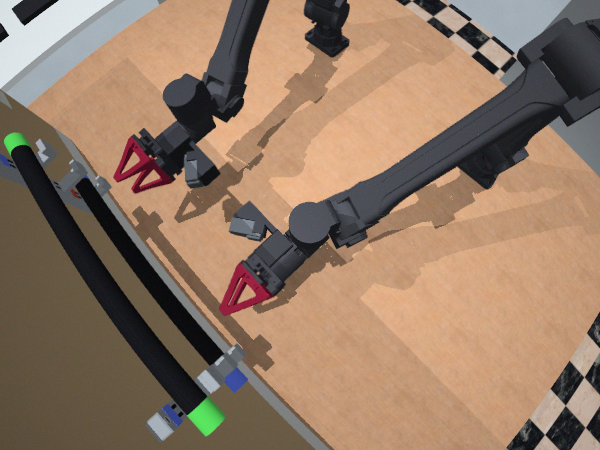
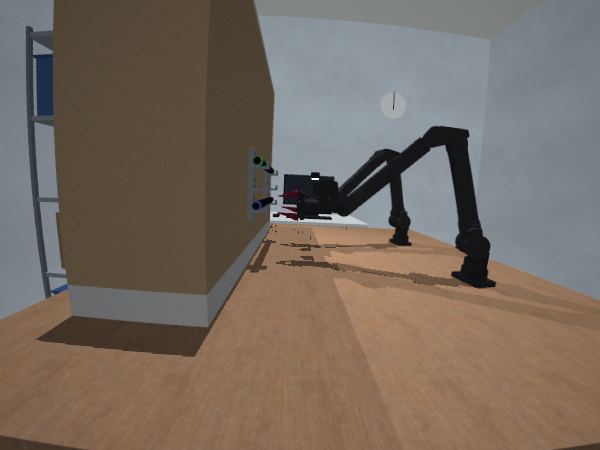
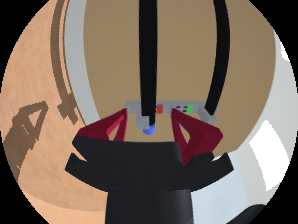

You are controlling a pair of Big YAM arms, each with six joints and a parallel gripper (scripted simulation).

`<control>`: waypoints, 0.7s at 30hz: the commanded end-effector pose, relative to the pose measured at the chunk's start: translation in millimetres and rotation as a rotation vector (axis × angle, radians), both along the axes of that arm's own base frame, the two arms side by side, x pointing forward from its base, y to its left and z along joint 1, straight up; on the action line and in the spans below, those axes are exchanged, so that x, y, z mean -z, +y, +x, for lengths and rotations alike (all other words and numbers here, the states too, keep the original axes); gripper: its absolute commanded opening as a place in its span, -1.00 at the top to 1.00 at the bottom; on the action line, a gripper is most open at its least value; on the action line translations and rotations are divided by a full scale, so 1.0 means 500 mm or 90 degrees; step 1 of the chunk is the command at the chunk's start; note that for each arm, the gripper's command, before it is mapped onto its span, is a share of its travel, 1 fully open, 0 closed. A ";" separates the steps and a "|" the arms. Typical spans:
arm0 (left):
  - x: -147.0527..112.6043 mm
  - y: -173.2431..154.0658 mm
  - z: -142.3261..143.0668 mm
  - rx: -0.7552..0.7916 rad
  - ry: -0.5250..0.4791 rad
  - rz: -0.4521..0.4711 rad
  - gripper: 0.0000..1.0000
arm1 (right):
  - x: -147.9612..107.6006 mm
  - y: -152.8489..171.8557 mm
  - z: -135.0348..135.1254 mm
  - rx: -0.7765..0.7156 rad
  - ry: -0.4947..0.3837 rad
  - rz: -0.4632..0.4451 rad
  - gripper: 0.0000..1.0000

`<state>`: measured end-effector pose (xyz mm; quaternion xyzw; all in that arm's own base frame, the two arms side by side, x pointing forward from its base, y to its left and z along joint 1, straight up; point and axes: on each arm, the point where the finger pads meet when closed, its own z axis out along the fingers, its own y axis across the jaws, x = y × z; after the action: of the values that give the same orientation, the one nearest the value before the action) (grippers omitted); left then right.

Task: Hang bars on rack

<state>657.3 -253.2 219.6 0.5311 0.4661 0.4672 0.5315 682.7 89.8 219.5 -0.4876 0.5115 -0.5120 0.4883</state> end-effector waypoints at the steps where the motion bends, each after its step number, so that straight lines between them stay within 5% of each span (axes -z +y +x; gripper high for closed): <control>1: -0.052 -0.014 -0.015 0.007 -0.034 -0.014 -0.29 | -0.038 0.018 -0.016 -0.008 -0.026 0.017 -0.29; 21: -0.130 -0.012 -0.014 0.007 -0.032 -0.014 -0.29 | -0.116 0.020 -0.016 -0.008 -0.026 0.017 -0.29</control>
<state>646.3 -251.0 256.0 0.5250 0.4622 0.4695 0.5388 671.4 89.8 251.7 -0.4864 0.5102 -0.5126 0.4903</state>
